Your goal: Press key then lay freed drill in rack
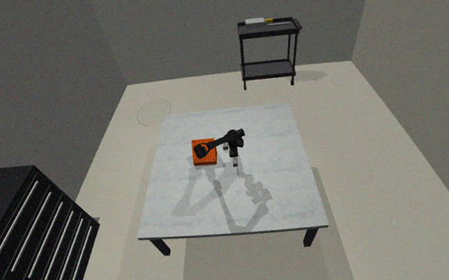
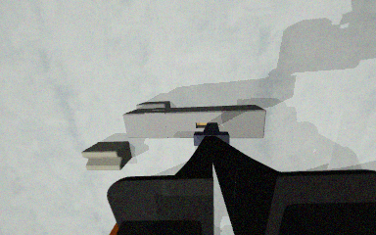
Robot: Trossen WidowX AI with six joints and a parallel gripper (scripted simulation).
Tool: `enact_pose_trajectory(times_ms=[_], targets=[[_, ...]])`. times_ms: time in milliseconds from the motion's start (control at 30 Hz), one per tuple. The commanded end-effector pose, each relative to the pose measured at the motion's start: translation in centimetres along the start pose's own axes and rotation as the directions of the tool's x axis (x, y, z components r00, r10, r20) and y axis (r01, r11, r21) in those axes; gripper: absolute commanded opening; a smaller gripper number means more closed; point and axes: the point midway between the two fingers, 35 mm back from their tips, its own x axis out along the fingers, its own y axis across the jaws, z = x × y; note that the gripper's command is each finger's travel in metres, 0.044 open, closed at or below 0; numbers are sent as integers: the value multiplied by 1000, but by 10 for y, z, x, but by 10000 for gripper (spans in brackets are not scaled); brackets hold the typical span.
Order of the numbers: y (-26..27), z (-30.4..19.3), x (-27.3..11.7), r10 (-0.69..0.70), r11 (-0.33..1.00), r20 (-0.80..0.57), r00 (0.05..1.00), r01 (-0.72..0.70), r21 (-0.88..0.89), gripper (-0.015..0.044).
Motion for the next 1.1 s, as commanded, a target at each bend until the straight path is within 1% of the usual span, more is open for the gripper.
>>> enact_pose_trajectory(times_ms=[0, 367, 467, 700, 800, 867, 933, 1000, 1067], targets=[[-9, -5, 24, -37, 999, -61, 997, 38, 13, 0], [-10, -5, 28, -37, 999, -61, 997, 38, 13, 0], [-8, -2, 17, -35, 999, -60, 998, 36, 13, 79], [-2, 6, -48, -34, 999, -62, 998, 35, 12, 263], [-2, 6, -50, -34, 999, -62, 998, 35, 12, 341], [6, 9, -38, -30, 998, -44, 999, 27, -65, 394], [28, 14, -25, -29, 964, -46, 999, 16, -266, 440], [52, 16, -10, -28, 881, -48, 998, 2, -473, 440], [75, 16, 6, -27, 754, -50, 998, -12, -656, 440]])
